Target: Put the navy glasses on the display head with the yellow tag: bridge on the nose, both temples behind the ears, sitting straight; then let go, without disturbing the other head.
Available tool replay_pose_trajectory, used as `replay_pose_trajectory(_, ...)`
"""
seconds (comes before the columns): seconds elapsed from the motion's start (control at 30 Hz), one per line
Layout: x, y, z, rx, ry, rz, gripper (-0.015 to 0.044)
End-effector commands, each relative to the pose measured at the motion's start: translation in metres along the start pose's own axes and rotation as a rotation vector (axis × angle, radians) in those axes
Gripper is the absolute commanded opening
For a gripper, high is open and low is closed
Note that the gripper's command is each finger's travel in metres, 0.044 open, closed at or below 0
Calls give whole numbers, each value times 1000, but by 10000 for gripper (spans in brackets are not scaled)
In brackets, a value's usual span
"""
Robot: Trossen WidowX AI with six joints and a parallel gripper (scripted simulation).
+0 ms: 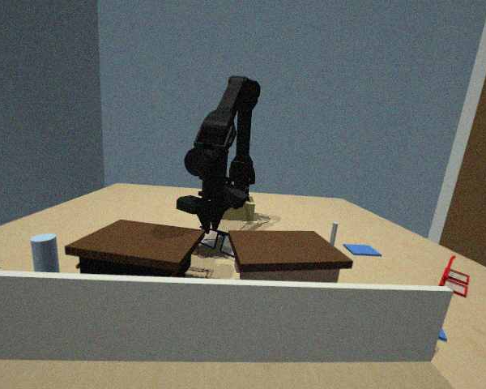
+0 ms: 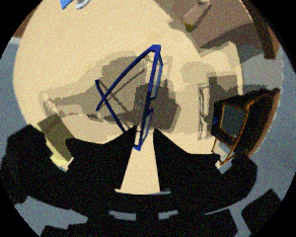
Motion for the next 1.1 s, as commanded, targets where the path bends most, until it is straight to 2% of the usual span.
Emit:
replay_pose_trajectory(0.0,1,1,-7,-2,-9,6,120)
replay_pose_trajectory(0.77,7,2,-20,-1,-9,6,120)
replay_pose_trajectory(1.07,4,2,-18,1,-3,5,60)
Point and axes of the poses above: the point midway between the two fingers, 35 mm back from their tips, its own z axis back along the fingers, its own x axis across the jaws, y = z × x, the point moved 10 cm from there along z, back along the fingers, and after that the axes turned 8 degrees about -z, right-handed, at the moved point
